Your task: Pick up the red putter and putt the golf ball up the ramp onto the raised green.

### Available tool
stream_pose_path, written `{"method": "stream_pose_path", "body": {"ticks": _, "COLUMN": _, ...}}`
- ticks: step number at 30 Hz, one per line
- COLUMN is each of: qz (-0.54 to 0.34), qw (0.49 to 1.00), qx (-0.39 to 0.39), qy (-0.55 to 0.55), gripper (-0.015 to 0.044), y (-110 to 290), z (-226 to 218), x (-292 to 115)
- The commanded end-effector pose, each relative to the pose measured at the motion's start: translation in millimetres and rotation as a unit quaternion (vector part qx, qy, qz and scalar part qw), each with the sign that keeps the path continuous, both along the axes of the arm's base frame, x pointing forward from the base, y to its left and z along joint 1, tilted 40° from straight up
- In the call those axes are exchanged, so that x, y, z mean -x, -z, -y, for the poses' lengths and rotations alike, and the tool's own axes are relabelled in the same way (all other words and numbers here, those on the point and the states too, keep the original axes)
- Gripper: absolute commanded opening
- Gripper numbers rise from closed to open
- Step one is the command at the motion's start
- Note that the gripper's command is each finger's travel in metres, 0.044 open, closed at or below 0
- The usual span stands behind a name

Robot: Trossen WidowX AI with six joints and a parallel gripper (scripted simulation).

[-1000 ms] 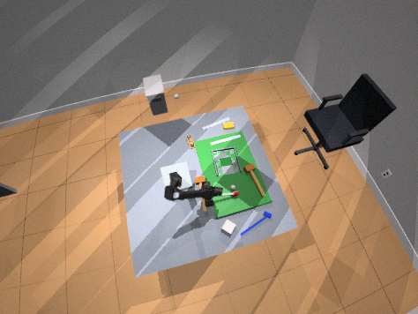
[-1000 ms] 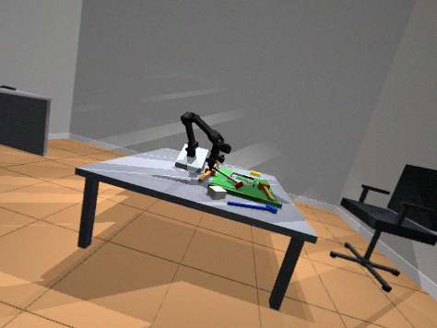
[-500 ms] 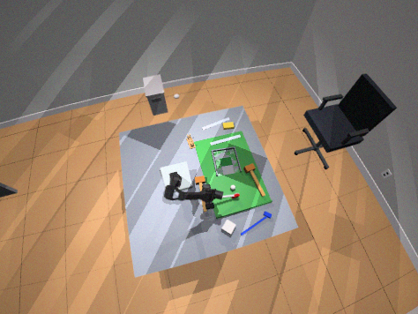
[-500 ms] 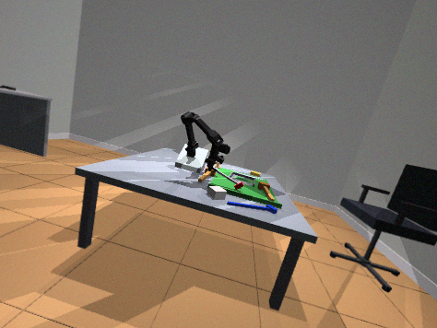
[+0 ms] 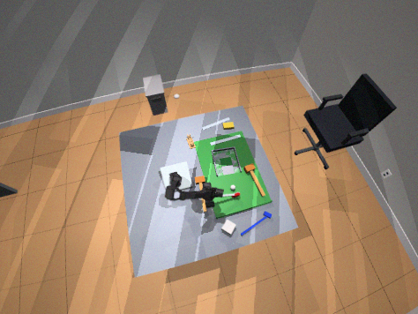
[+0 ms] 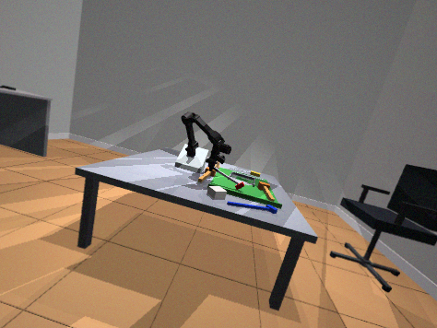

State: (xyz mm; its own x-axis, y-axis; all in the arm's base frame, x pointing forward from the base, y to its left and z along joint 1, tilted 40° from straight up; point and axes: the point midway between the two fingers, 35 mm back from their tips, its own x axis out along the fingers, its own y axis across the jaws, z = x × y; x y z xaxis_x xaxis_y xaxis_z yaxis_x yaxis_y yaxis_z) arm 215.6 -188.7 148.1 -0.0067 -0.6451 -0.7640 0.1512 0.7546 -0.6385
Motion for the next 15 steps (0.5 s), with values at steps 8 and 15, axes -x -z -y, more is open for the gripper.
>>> {"method": "stream_pose_path", "body": {"ticks": 8, "qz": -0.004, "qw": 1.000, "qx": -0.001, "qy": -0.009, "gripper": 0.0000, "y": 74.0, "z": -87.4, "x": -11.8}}
{"method": "stream_pose_path", "body": {"ticks": 15, "qz": -0.003, "qw": 1.000, "qx": -0.002, "qy": -0.009, "gripper": 0.0000, "y": 68.8, "z": -94.5, "x": -12.6}}
